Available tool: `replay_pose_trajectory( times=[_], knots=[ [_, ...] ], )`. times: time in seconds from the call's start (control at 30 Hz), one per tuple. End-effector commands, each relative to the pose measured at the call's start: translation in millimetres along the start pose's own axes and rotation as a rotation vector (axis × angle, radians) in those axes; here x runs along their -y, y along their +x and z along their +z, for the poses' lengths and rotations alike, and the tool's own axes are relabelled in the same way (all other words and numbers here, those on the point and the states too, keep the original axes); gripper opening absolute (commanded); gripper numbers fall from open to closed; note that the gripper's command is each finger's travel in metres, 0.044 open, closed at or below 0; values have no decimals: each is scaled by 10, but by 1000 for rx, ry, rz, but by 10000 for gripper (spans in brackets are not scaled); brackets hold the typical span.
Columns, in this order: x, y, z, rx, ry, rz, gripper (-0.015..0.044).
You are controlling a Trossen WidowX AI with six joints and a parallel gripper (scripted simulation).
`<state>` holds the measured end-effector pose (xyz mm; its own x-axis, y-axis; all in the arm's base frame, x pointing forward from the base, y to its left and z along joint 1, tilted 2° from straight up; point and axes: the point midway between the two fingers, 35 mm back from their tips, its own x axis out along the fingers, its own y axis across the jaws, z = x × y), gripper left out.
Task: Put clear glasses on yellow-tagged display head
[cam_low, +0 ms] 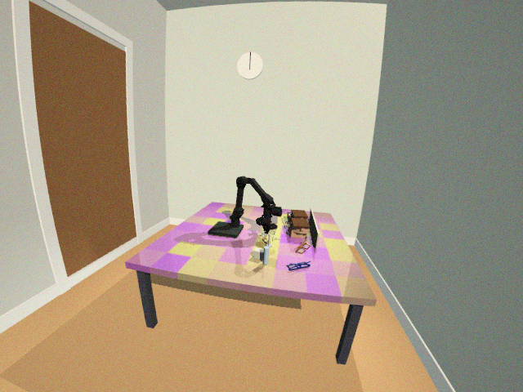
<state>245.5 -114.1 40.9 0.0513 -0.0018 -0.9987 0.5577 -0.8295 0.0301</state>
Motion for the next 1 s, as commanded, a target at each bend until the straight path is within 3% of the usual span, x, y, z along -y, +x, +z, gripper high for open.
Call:
replay_pose_trajectory(
  times=[0.0,0.2,0.5,0.97],
  knots=[
    [3,-1,1,0,0,0,40],
    [3,-1,1,0,0,0,0],
    [-7,-53,-5,0,0,0,0],
    [-48,-769,-33,1,-1,3,0]
  ],
)
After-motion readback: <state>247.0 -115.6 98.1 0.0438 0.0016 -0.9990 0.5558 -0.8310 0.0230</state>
